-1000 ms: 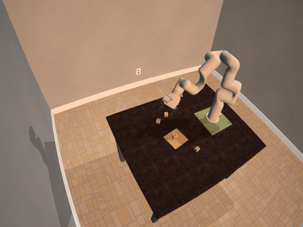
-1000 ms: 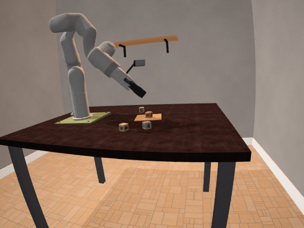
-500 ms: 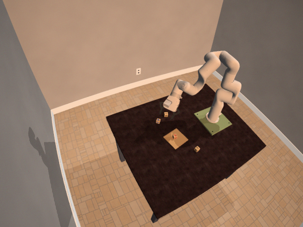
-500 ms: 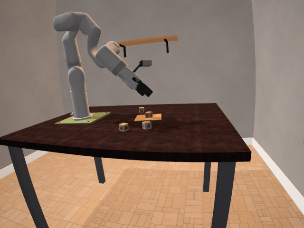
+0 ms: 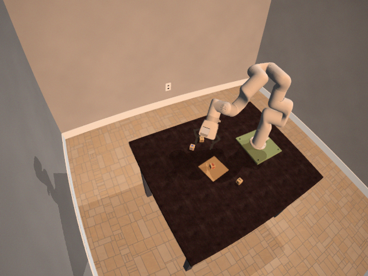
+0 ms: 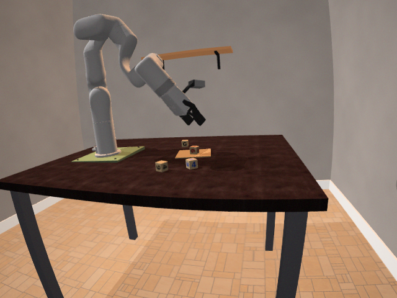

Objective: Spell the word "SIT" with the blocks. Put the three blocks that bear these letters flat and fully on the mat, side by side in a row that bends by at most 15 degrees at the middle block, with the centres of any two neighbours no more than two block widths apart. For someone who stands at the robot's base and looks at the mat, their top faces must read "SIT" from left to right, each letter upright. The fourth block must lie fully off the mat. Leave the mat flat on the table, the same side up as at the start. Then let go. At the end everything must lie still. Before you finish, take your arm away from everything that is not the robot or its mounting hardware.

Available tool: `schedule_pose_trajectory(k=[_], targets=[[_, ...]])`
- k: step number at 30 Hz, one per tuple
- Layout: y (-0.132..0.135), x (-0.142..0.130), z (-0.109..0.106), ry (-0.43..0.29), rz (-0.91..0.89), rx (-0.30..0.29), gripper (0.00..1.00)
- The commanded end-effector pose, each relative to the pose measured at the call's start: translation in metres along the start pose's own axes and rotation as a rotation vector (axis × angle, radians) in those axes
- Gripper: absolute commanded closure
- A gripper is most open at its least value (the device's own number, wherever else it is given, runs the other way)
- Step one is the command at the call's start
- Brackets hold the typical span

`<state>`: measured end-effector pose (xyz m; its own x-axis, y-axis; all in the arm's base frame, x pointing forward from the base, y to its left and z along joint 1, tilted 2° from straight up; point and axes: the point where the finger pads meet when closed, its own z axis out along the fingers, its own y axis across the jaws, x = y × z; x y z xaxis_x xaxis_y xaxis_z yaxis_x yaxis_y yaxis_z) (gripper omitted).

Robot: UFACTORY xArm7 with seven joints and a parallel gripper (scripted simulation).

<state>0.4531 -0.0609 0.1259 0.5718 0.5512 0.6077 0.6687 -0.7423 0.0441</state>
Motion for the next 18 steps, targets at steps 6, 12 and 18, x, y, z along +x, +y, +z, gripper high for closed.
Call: schedule_pose_trajectory(k=[6, 12, 18], targets=[[-0.011, 0.010, 0.008, -0.036, -0.065, 0.050, 0.00], [-0.023, 0.016, 0.015, -0.079, -0.128, 0.099, 0.00], [-0.023, 0.016, 0.015, -0.079, -0.128, 0.099, 0.00]])
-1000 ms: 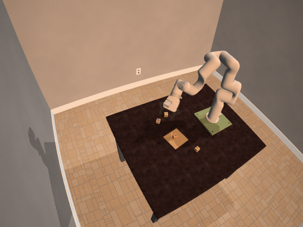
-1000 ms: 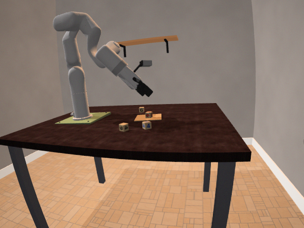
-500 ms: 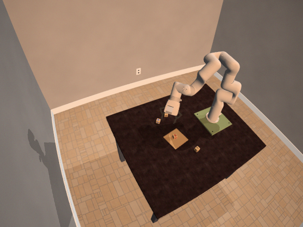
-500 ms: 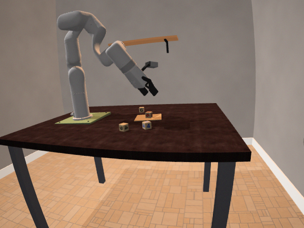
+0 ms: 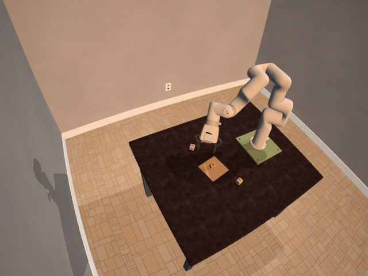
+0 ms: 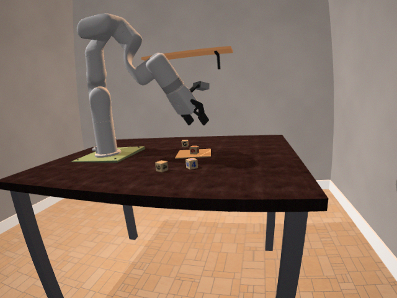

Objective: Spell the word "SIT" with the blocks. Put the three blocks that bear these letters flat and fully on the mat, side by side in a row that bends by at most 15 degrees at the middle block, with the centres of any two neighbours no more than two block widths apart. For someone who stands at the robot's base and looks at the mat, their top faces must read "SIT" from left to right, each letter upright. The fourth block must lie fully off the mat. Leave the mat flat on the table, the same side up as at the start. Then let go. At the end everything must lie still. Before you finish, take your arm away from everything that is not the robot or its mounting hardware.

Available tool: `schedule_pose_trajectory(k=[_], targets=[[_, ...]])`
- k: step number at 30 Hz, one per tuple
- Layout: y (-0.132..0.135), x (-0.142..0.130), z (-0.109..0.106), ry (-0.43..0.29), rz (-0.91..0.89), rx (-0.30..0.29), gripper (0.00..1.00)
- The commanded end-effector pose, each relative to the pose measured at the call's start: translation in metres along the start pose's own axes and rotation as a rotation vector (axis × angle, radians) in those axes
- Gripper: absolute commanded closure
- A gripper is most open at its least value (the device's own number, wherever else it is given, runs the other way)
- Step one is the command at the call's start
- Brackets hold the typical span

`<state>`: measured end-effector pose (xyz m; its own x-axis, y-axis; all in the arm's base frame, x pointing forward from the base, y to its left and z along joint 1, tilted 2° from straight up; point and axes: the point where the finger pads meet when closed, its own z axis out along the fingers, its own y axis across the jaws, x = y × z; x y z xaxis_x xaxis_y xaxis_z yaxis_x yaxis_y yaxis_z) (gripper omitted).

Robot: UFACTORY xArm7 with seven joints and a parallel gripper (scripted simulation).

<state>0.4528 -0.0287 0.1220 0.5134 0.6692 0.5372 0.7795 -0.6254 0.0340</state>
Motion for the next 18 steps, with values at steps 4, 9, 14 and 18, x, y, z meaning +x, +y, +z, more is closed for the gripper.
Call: schedule_pose_trajectory(k=[4, 9, 14, 18], targets=[[-0.009, 0.008, 0.005, -0.048, -0.062, 0.043, 0.00], [-0.009, 0.008, 0.005, -0.048, -0.062, 0.043, 0.00], [-0.019, 0.013, 0.010, -0.101, -0.120, 0.083, 0.00], [-0.019, 0.013, 0.010, -0.101, -0.120, 0.083, 0.00]])
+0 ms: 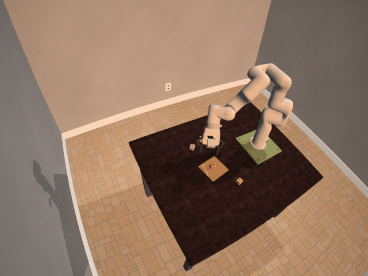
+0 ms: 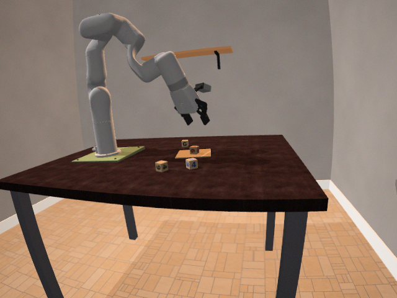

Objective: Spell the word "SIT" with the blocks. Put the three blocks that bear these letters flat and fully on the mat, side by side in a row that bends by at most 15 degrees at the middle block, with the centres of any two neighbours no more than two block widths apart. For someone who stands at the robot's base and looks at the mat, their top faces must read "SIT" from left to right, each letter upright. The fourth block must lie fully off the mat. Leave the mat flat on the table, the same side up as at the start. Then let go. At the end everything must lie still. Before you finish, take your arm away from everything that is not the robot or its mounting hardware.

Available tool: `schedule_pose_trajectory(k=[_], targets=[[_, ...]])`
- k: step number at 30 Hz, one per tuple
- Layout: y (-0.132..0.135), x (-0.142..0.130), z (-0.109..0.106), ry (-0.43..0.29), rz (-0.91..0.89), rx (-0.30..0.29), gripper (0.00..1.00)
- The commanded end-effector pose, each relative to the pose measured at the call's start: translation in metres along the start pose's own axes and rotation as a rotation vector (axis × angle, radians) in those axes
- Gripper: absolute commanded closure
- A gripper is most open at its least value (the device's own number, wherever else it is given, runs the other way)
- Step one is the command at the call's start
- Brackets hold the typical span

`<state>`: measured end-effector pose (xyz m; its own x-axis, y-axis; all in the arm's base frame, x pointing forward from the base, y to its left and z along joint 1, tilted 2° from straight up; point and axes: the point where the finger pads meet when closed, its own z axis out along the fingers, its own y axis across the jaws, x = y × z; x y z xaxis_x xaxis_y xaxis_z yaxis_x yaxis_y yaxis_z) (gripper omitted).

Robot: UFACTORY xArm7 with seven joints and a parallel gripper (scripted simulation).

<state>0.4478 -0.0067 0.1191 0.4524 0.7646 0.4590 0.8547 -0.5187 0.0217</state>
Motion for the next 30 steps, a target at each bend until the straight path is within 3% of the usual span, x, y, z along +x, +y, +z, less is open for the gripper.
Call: schedule_pose_trajectory(k=[1, 6, 7, 17, 18, 28, 29, 30], targets=[[-0.001, 0.003, 0.000, -0.014, -0.013, 0.008, 0.00], [-0.001, 0.003, 0.000, -0.014, -0.013, 0.008, 0.00], [-0.009, 0.008, 0.003, -0.069, -0.068, 0.042, 0.00], [-0.009, 0.008, 0.003, -0.069, -0.068, 0.042, 0.00], [-0.016, 0.011, 0.005, -0.126, -0.118, 0.071, 0.00], [-0.016, 0.011, 0.005, -0.126, -0.118, 0.071, 0.00], [-0.022, 0.014, 0.006, -0.182, -0.164, 0.094, 0.00], [-0.022, 0.014, 0.006, -0.182, -0.164, 0.094, 0.00]])
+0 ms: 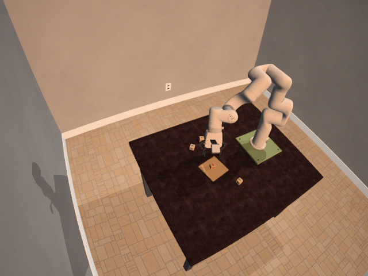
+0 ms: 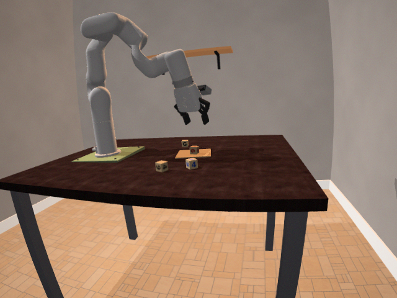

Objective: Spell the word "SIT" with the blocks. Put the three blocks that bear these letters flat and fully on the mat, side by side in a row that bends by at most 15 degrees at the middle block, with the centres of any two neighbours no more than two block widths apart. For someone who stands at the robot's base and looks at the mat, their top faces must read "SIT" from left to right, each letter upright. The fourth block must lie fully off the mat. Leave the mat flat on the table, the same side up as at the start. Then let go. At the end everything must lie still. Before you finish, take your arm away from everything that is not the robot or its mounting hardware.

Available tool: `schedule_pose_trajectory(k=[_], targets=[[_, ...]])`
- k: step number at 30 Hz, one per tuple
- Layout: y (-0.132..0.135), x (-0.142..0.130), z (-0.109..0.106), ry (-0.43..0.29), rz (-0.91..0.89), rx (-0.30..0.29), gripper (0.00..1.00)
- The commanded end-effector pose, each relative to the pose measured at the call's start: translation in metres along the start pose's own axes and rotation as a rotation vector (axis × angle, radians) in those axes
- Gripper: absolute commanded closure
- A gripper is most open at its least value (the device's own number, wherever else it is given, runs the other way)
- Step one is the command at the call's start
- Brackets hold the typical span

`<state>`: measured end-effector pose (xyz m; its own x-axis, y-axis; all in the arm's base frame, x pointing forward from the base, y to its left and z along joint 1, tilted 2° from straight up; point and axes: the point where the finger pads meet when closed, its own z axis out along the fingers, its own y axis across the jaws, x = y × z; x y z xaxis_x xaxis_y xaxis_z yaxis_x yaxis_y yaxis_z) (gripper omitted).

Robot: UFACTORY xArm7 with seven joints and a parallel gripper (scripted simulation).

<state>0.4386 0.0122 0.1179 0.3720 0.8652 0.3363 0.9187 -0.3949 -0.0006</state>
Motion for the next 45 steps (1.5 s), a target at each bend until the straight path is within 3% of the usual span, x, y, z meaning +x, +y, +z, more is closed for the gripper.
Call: schedule_pose_trajectory(k=[1, 10, 11, 21, 22, 32, 33, 44, 45], targets=[[-0.004, 0.005, -0.001, -0.051, -0.044, 0.018, 0.00], [-0.004, 0.005, -0.001, -0.051, -0.044, 0.018, 0.00], [-0.009, 0.007, -0.001, -0.106, -0.084, 0.035, 0.00], [-0.009, 0.007, -0.001, -0.106, -0.084, 0.035, 0.00], [-0.012, 0.008, -0.003, -0.157, -0.119, 0.047, 0.00], [-0.012, 0.008, -0.003, -0.157, -0.119, 0.047, 0.00], [-0.015, 0.009, -0.005, -0.205, -0.149, 0.055, 0.00], [-0.015, 0.009, -0.005, -0.205, -0.149, 0.055, 0.00], [-0.017, 0.010, -0.007, -0.247, -0.174, 0.060, 0.00]])
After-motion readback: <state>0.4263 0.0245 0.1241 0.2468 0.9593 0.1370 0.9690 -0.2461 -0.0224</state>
